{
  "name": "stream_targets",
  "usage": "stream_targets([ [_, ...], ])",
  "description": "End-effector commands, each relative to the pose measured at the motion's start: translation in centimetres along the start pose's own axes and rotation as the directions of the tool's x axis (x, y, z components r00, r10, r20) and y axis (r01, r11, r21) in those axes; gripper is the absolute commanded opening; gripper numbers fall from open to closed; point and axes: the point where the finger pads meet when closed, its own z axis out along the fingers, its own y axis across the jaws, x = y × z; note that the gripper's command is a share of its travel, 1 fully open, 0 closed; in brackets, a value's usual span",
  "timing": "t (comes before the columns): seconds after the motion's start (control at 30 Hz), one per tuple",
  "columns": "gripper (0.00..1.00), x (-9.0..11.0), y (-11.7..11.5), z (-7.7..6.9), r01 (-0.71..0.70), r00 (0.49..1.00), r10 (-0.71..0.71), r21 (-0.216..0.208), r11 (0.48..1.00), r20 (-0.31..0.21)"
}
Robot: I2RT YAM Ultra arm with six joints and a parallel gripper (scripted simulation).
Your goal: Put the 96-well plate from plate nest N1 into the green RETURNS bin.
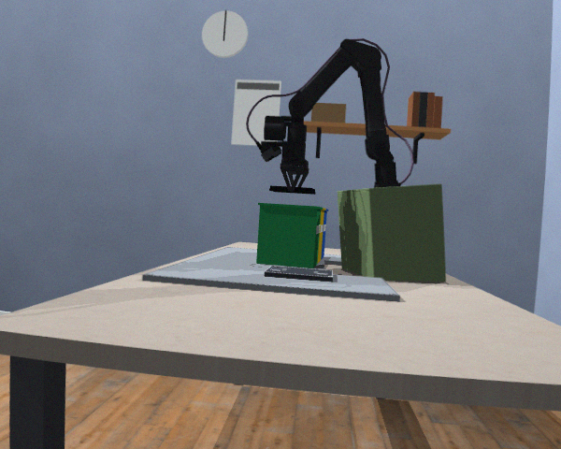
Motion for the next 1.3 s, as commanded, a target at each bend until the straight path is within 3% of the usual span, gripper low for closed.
stream_targets([
  [0.0, 0.00, -1.1, -0.7, -0.4, 0.025, 1.000, -0.025, -0.016, 1.000, 0.009],
  [0.57, 0.00, -0.7, -0.5, -0.4, 0.028, 0.999, -0.028, -0.010, 1.000, 0.018],
  [0.97, 0.00, 0.2, -0.1, 2.1, 0.030, 0.999, -0.031, -0.017, 0.999, -0.010],
  [1.27, 0.00, -1.0, 0.0, 2.8, 0.031, 0.999, -0.030, -0.021, 0.999, 0.033],
])
